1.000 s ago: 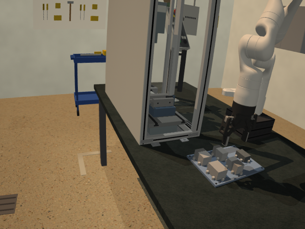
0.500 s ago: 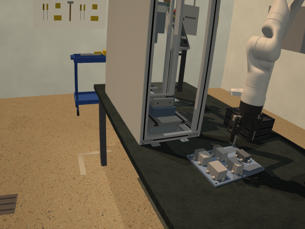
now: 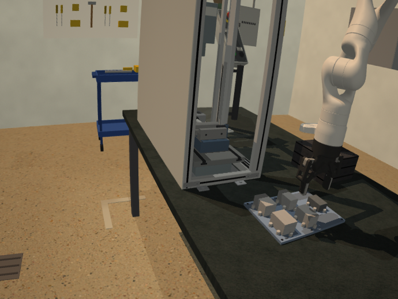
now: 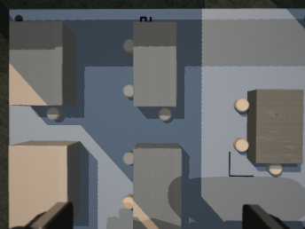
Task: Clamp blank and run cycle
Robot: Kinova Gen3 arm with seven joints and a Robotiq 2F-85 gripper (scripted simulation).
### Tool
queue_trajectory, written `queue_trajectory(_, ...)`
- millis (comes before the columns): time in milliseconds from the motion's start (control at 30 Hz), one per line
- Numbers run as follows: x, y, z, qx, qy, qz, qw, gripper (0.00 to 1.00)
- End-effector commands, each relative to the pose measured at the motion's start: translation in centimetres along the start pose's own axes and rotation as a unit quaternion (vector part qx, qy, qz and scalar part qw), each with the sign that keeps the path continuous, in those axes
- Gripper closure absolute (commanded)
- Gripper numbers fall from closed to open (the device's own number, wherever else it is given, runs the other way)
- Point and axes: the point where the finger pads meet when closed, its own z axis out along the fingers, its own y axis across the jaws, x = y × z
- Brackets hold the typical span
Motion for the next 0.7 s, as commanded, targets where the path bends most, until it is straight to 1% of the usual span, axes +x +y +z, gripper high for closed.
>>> queue_trajectory(0, -0.1, -0.1, 0.8, 0.001, -0.001, 0.0, 1.0, 0.0)
queue_trajectory(300, -0.1, -0.1, 0.8, 0.001, -0.001, 0.0, 1.0, 0.0)
queue_trajectory(467, -0.1, -0.1, 3.8, 0.001, -0.001, 0.0, 1.0, 0.0)
queue_trajectory(667, -0.1, -0.1, 3.8, 0.001, -0.001, 0.0, 1.0, 0.0)
